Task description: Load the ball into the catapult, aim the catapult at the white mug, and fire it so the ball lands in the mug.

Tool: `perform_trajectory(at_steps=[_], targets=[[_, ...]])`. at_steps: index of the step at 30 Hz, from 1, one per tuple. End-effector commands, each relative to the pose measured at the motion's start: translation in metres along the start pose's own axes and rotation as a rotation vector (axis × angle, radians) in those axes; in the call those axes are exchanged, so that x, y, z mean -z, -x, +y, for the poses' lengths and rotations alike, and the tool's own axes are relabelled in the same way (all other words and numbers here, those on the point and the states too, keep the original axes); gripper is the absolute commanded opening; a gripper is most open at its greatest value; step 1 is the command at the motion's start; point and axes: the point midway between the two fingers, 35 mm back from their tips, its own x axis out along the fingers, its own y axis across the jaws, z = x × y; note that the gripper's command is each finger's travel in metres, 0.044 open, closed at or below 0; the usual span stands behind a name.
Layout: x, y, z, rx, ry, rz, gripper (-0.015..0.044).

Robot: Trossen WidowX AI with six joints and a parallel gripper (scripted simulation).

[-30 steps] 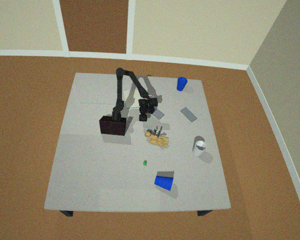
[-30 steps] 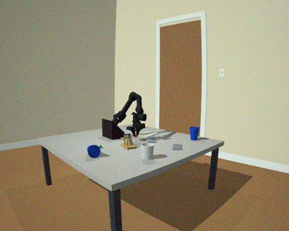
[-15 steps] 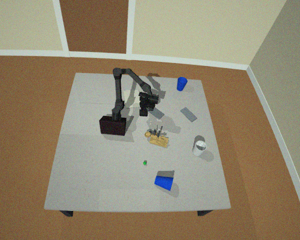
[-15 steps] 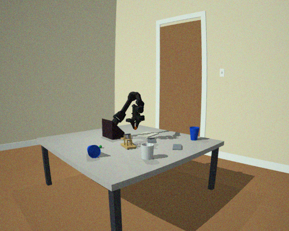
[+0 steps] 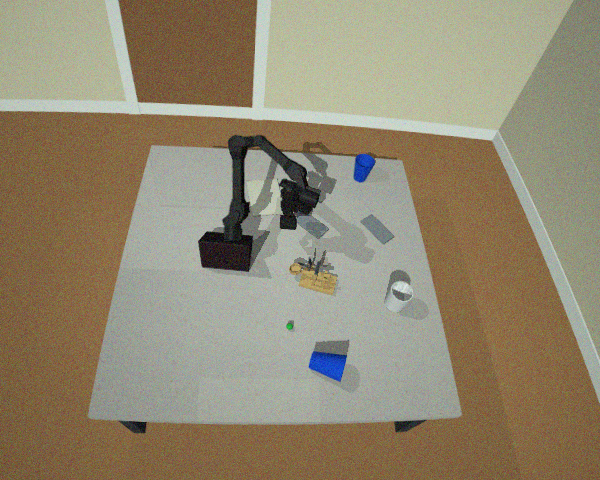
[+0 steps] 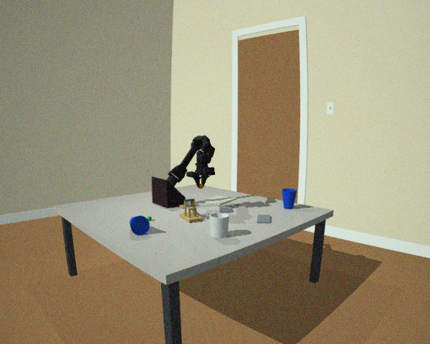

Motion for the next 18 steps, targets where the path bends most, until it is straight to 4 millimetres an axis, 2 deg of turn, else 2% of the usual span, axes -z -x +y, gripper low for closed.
perform_trajectory(at_steps=[1,18], targets=[[-0.007,0.000,-0.011,0.006,-0.021,0.028,0.0000],[-0.033,-0.004,-0.062,0.013,-0.096,0.119,0.0000]])
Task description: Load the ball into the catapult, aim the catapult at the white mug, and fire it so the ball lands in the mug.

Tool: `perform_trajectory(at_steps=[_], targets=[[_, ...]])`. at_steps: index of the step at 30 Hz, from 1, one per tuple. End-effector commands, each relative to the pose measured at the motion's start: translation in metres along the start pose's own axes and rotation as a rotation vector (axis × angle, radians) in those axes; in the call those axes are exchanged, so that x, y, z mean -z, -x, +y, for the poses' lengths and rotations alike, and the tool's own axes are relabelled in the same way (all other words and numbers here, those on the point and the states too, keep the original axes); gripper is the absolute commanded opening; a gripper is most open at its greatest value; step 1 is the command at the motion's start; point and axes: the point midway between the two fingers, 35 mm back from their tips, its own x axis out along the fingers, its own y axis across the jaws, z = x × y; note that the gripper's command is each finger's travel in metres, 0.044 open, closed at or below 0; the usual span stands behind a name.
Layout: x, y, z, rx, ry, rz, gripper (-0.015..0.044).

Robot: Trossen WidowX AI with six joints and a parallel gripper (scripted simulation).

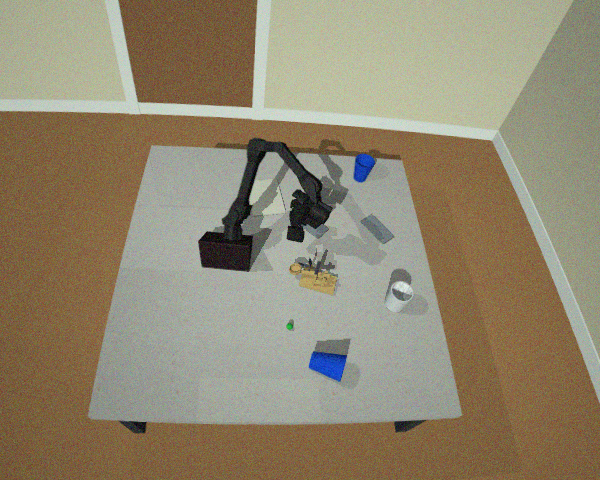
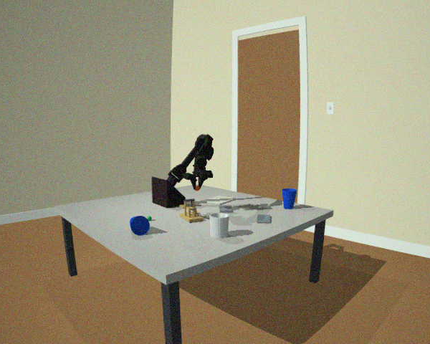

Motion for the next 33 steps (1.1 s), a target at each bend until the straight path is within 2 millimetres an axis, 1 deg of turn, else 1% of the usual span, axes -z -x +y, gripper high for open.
perform_trajectory(at_steps=[1,18,33], targets=[[-0.006,-0.002,-0.013,0.000,-0.019,0.031,0.0000],[-0.027,-0.015,-0.066,-0.021,-0.100,0.137,0.0000],[-0.037,-0.034,-0.113,-0.052,-0.159,0.227,0.0000]])
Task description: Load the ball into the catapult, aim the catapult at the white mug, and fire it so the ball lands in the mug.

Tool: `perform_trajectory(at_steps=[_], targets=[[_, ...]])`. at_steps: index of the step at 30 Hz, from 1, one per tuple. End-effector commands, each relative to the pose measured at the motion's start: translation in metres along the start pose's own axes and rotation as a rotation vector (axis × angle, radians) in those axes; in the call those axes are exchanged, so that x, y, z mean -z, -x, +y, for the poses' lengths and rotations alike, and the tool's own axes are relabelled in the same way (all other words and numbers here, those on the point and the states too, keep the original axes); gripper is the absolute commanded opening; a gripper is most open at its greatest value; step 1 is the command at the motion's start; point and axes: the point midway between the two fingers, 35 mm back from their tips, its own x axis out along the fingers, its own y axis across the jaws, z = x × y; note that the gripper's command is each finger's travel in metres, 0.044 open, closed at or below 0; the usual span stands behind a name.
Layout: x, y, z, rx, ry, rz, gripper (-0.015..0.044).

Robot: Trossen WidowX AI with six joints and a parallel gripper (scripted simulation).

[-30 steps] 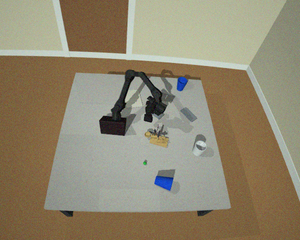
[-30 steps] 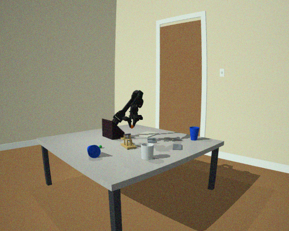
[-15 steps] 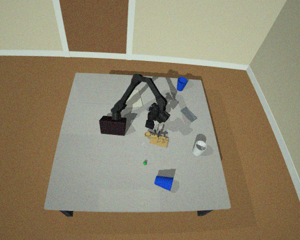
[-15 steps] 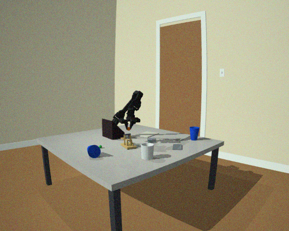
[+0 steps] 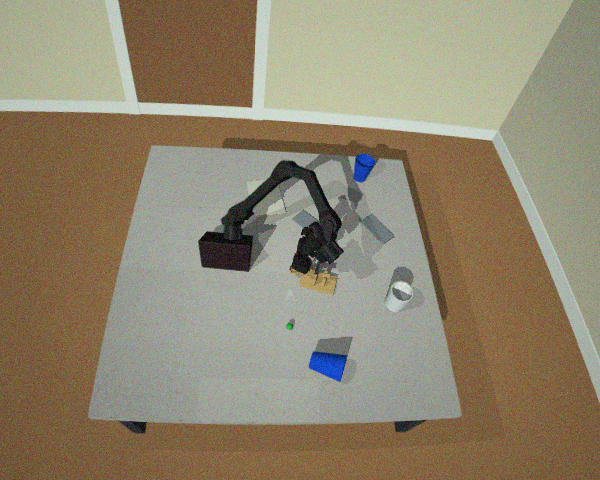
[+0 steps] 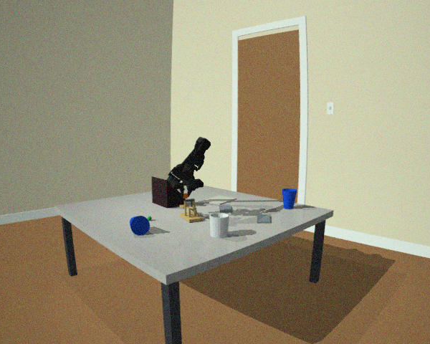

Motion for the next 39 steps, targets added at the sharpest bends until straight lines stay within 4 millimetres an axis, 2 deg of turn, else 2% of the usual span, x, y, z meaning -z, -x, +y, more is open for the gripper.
perform_trajectory(at_steps=[1,7,22,24,29,39], targets=[[-0.004,-0.005,-0.012,-0.007,-0.010,0.029,0.0000],[-0.008,-0.019,-0.012,-0.008,-0.010,0.030,0.0000],[-0.012,-0.033,-0.012,-0.008,-0.010,0.030,0.0000],[-0.012,-0.028,-0.012,-0.003,-0.004,0.025,0.0000],[-0.012,-0.028,-0.012,-0.003,-0.004,0.025,0.0000],[-0.011,-0.025,-0.012,-0.003,-0.006,0.024,0.0263]])
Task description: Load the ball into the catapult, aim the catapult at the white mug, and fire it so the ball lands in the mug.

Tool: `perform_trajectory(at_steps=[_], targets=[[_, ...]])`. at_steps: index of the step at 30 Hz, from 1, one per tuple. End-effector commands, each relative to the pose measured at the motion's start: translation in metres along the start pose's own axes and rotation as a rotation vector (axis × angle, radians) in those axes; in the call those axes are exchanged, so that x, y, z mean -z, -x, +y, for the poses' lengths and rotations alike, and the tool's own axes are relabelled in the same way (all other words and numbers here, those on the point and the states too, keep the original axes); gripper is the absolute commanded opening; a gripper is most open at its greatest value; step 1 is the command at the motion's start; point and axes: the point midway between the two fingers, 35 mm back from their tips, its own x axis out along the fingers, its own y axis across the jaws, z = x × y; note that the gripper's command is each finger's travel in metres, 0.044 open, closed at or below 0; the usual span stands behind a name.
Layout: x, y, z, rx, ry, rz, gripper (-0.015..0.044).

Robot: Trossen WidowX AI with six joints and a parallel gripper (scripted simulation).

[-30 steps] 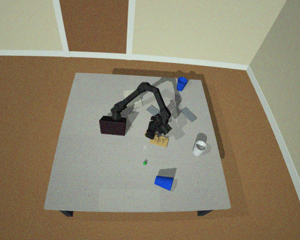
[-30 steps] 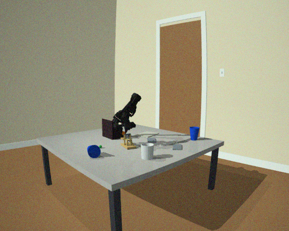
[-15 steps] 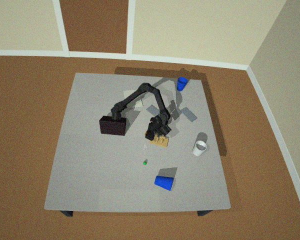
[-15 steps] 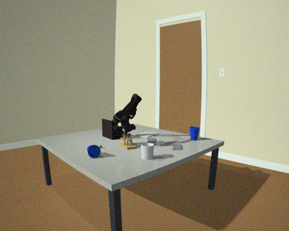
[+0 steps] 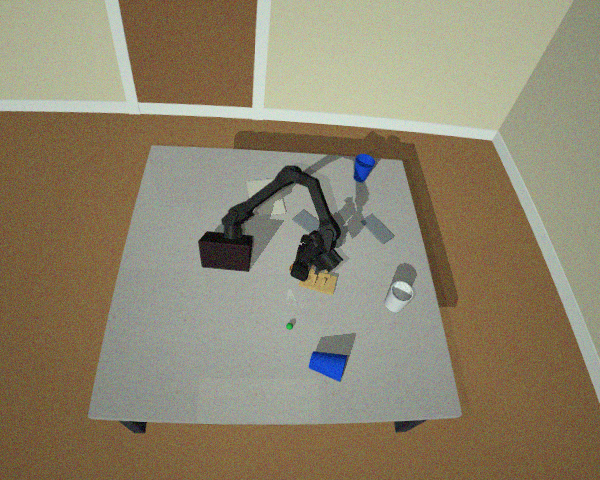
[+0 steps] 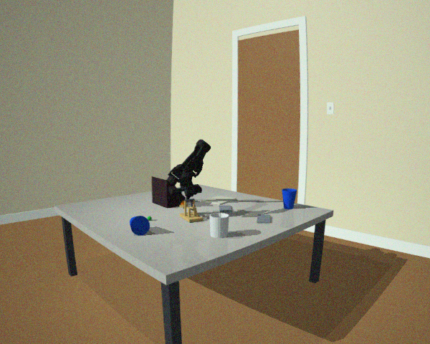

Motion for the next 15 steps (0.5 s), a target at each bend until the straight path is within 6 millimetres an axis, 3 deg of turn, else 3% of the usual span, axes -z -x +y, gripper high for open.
perform_trajectory(at_steps=[1,5,7,9,10,15], targets=[[0.003,0.012,0.000,0.001,-0.006,-0.004,0.0289],[0.027,0.079,-0.002,0.003,-0.049,-0.033,0.0394],[0.039,0.101,-0.002,0.002,-0.064,-0.041,0.0440],[0.040,0.103,-0.002,0.002,-0.066,-0.042,0.0440],[0.028,0.083,-0.004,0.000,-0.060,-0.047,0.0440],[0.003,0.093,-0.013,0.029,-0.063,-0.135,0.0440]])
